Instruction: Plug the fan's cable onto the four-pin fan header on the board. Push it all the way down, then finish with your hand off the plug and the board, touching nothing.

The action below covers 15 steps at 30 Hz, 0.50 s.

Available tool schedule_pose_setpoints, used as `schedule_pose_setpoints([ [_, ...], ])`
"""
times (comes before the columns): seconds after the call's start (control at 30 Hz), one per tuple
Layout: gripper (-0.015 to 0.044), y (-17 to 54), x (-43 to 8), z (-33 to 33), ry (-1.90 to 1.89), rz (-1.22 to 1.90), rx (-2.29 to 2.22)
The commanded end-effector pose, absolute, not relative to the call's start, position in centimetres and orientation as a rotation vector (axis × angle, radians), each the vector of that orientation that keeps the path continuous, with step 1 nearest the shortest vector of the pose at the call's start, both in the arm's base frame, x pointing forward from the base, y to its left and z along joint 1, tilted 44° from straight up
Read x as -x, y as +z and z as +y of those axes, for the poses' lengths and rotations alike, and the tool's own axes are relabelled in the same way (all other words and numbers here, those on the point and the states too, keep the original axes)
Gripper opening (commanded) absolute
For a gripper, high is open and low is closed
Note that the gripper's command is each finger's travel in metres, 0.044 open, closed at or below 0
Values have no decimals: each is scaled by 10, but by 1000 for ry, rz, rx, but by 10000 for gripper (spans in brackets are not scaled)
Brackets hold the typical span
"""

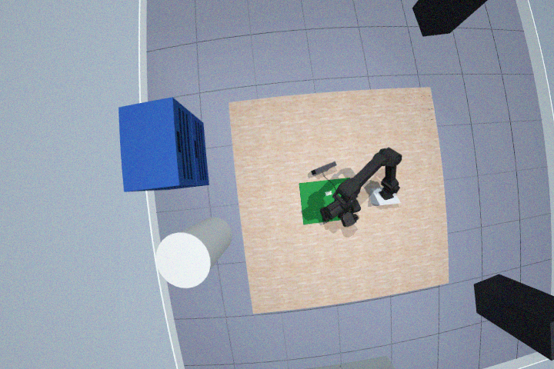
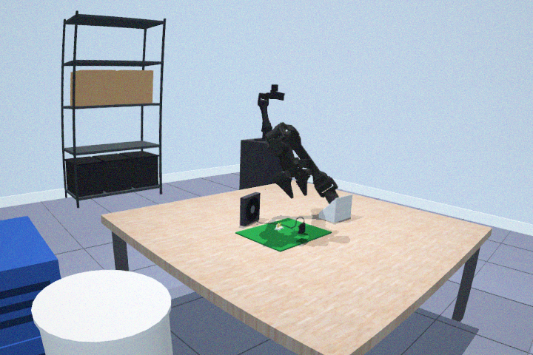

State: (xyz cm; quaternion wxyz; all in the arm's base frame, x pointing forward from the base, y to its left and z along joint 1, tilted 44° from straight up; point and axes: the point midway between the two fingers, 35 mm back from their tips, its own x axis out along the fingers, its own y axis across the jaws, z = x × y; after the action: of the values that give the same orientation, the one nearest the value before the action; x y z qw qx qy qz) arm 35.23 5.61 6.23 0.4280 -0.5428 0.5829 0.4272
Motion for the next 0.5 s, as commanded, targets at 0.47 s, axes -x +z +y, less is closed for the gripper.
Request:
schedule_pose_setpoints([
  [0.47,440,40,-292,41,2887,758,2309],
])
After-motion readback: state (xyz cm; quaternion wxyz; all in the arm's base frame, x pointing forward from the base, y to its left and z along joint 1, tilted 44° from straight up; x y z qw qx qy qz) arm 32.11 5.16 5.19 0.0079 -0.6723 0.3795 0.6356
